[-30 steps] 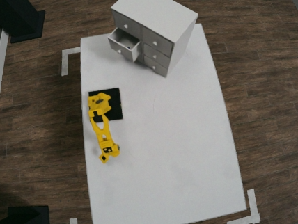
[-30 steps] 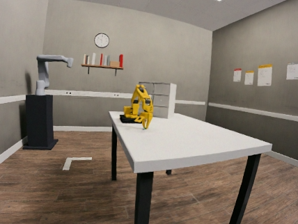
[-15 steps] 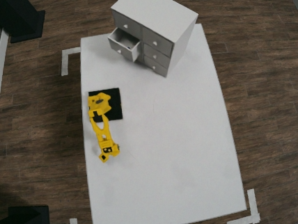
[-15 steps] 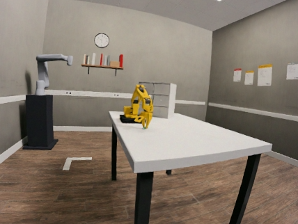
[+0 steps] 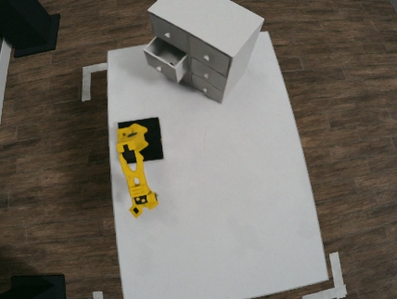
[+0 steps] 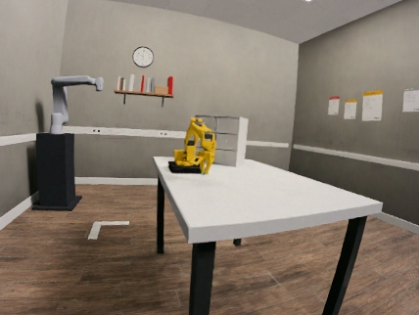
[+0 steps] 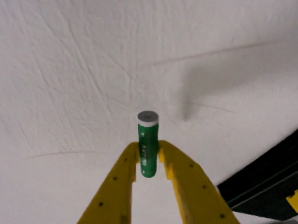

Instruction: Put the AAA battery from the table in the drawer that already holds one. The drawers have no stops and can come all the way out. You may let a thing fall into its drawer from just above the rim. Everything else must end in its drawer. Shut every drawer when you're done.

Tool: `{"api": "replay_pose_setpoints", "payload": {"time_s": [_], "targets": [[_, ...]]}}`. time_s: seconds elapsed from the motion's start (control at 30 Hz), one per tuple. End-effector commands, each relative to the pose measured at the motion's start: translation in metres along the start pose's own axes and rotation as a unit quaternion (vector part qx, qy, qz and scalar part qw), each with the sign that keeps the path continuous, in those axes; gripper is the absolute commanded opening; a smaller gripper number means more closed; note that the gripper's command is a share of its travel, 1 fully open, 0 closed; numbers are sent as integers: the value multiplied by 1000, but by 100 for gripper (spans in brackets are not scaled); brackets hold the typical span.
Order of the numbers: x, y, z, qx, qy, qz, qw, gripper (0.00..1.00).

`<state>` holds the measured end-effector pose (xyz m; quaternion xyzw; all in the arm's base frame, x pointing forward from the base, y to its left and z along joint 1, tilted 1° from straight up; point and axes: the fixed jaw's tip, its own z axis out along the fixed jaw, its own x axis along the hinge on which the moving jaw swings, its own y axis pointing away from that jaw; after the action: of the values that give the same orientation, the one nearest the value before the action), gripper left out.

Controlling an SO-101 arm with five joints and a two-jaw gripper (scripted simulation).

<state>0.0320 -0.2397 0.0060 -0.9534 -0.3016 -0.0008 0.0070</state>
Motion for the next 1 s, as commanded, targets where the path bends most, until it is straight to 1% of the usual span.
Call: {"api": "replay_pose_setpoints", "payload": {"time_s": [0.0, 0.1, 0.37, 0.6, 0.73, 0.87, 0.93, 0.97], "targets": [[-2, 2, -15, -13, -6, 6, 1000, 0], [-1, 1, -22, -13, -6, 6, 1000, 0], [-1, 1, -22, -13, -6, 6, 1000, 0], [-3, 2, -70, -85, -55, -74, 992, 0], [-2, -2, -97, -121, -88, -119, 981, 0], [1, -8, -122, -155, -125, -163, 966, 0], [1, -8, -122, -155, -125, -163, 966, 0], [2, -10, -128, -162, -135, -173, 962, 0]]}}
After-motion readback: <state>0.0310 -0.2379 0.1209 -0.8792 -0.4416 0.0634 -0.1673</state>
